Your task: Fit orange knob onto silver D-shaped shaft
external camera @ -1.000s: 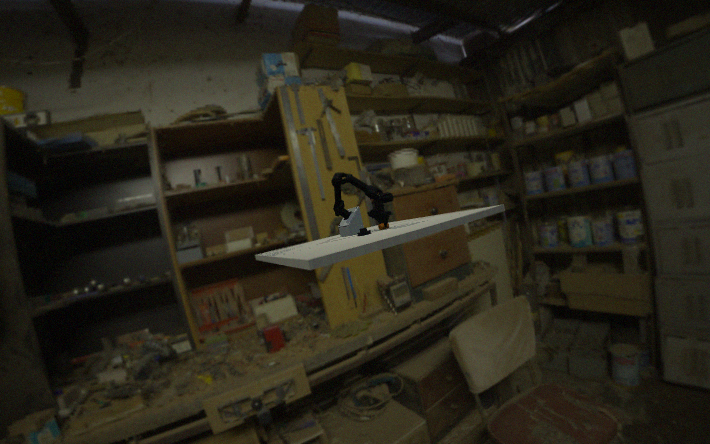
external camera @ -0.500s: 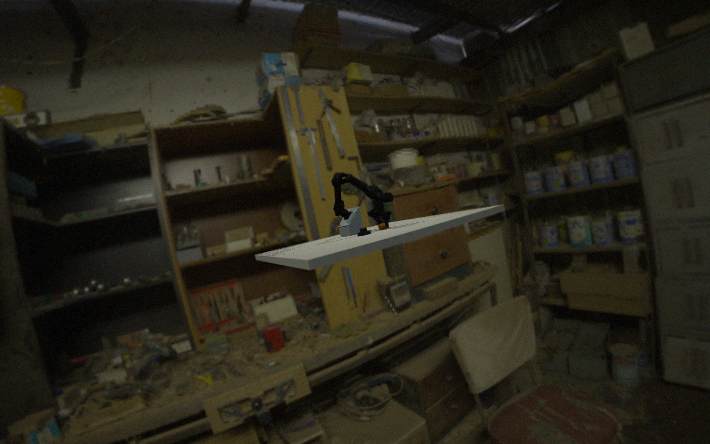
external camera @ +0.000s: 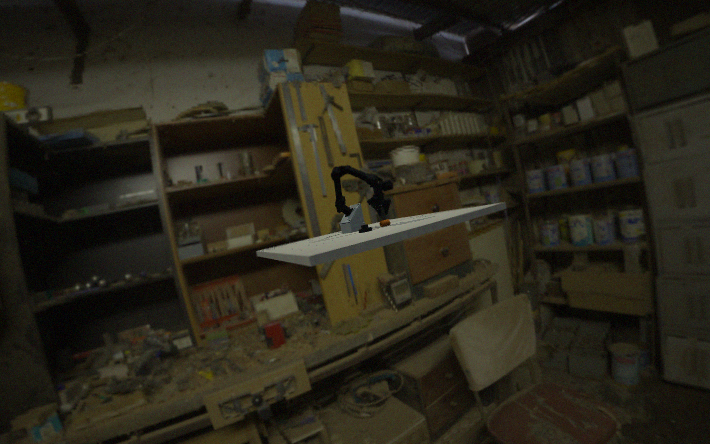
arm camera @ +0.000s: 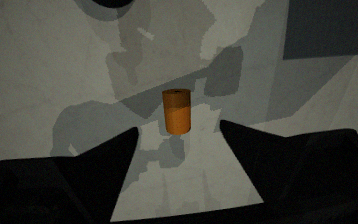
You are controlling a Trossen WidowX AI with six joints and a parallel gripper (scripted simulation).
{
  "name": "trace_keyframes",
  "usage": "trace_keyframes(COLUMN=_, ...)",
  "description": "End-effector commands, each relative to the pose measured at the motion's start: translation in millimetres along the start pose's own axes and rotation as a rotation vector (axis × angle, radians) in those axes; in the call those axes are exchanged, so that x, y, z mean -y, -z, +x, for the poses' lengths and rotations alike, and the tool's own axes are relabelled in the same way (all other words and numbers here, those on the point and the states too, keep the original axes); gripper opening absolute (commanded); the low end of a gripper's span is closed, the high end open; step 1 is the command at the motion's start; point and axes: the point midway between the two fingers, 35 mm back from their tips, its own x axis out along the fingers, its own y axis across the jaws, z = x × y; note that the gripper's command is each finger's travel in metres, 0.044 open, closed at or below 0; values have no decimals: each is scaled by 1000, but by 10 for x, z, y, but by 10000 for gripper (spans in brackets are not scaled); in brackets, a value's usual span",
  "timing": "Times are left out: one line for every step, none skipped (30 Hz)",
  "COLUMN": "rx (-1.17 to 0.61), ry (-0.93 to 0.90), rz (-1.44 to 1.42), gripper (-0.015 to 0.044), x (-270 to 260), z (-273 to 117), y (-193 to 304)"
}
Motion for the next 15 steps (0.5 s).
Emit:
trace_keyframes(rx=-2, ry=3, rz=6, gripper=440, x=3, z=-14, y=0)
trace_keyframes(rx=-2, ry=3, rz=-12, gripper=440, x=3, z=-14, y=0)
trace_keyframes(rx=1, ry=4, rz=-63, gripper=440, x=3, z=-15, y=3)
trace_keyframes(rx=5, ry=5, rz=-149, gripper=440, x=4, z=-17, y=7)
trace_keyframes(rx=11, ry=7, rz=-254, gripper=440, x=4, z=-19, y=12)
trace_keyframes(rx=16, ry=9, rz=-359, gripper=440, x=5, z=-21, y=17)
trace_keyframes(rx=21, ry=12, rz=-464, gripper=440, x=5, z=-23, y=22)
trace_keyframes(rx=25, ry=16, rz=-569, gripper=440, x=5, z=-25, y=27)
trace_keyframes(rx=30, ry=20, rz=-674, gripper=440, x=6, z=-27, y=32)
trace_keyframes(rx=34, ry=24, rz=-779, gripper=440, x=6, z=-30, y=37)
trace_keyframes(rx=38, ry=29, rz=-884, gripper=440, x=7, z=-32, y=42)
trace_keyframes(rx=42, ry=34, rz=-989, gripper=440, x=7, z=-34, y=47)
trace_keyframes(rx=46, ry=40, rz=-1094, gripper=440, x=8, z=-36, y=53)
trace_keyframes(rx=50, ry=46, rz=-1199, gripper=440, x=8, z=-38, y=58)
trace_keyframes(rx=53, ry=53, rz=-1304, gripper=440, x=9, z=-40, y=64)
